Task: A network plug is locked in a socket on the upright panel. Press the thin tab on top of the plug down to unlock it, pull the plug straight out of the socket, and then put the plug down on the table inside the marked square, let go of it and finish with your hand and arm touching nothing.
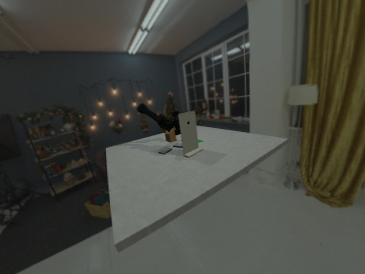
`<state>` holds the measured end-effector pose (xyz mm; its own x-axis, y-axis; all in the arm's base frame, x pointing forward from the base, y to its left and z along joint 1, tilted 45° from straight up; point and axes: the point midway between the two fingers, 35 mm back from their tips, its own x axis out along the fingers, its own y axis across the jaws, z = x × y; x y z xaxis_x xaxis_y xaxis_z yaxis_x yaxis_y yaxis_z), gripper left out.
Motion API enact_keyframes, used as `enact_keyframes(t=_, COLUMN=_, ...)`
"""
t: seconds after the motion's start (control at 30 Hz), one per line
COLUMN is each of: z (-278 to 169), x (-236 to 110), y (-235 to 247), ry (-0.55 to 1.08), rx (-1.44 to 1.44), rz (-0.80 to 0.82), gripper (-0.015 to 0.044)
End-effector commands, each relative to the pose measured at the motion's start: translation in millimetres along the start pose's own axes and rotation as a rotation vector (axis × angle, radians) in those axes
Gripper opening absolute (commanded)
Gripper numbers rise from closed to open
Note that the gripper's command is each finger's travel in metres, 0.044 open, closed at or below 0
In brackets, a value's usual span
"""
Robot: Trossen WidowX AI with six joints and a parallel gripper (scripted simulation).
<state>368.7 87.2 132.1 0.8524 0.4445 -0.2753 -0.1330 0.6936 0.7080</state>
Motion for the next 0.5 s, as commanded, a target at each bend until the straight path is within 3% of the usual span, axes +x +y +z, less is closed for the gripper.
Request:
enact_keyframes(t=0.0, z=-1.0, x=-3.6, y=-0.9, ry=-0.002, rx=0.004, rz=-0.002, gripper=0.0)
enact_keyframes(t=0.47, z=-1.3, x=-10.2, y=-0.9, ry=-0.002, rx=0.004, rz=-0.003, gripper=0.0)
